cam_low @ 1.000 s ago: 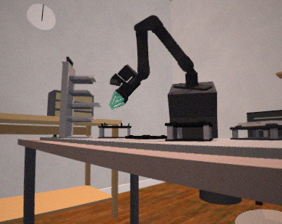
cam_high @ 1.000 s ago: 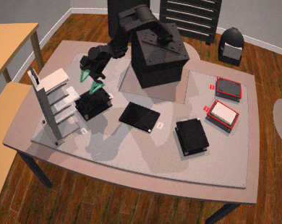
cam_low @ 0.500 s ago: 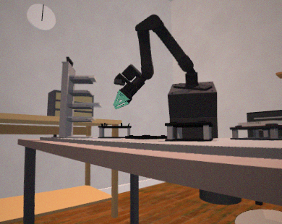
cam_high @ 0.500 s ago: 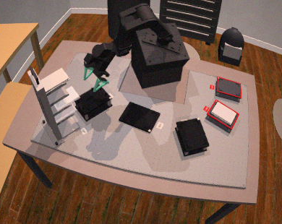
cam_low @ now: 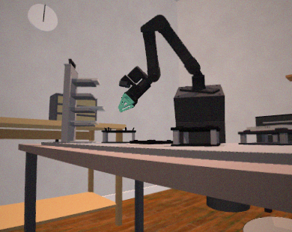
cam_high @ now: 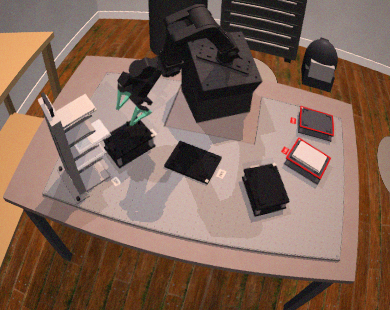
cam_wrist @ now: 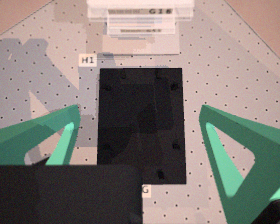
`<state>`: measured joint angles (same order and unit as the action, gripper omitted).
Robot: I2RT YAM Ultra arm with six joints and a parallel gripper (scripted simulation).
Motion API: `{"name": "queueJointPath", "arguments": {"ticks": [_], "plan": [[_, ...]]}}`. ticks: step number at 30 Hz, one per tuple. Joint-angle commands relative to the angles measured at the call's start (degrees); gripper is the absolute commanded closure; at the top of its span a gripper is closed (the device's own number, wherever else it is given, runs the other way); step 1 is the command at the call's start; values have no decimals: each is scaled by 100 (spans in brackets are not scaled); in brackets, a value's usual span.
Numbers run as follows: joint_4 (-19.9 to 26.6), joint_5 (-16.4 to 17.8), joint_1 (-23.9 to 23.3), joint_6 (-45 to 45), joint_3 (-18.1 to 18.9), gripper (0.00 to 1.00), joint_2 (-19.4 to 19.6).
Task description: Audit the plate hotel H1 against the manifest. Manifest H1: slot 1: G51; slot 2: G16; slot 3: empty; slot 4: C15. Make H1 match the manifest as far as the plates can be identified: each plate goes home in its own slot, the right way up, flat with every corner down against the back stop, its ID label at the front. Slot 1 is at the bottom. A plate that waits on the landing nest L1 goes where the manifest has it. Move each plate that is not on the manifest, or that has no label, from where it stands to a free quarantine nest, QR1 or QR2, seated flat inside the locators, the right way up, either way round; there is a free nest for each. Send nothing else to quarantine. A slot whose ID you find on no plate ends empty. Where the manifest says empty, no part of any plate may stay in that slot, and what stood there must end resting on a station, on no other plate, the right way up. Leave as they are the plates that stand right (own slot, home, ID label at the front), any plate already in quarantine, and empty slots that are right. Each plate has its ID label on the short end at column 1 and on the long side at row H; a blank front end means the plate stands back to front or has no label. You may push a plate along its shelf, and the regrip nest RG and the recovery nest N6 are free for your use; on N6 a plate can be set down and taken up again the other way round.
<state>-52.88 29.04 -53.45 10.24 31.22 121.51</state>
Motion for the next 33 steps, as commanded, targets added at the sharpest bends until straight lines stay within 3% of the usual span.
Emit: {"name": "queueJointPath", "arguments": {"ticks": [1,33], "plan": [[-222,-24,-26,16,15,100,47],[-193,-40,-7,29,76,100,73]]}}
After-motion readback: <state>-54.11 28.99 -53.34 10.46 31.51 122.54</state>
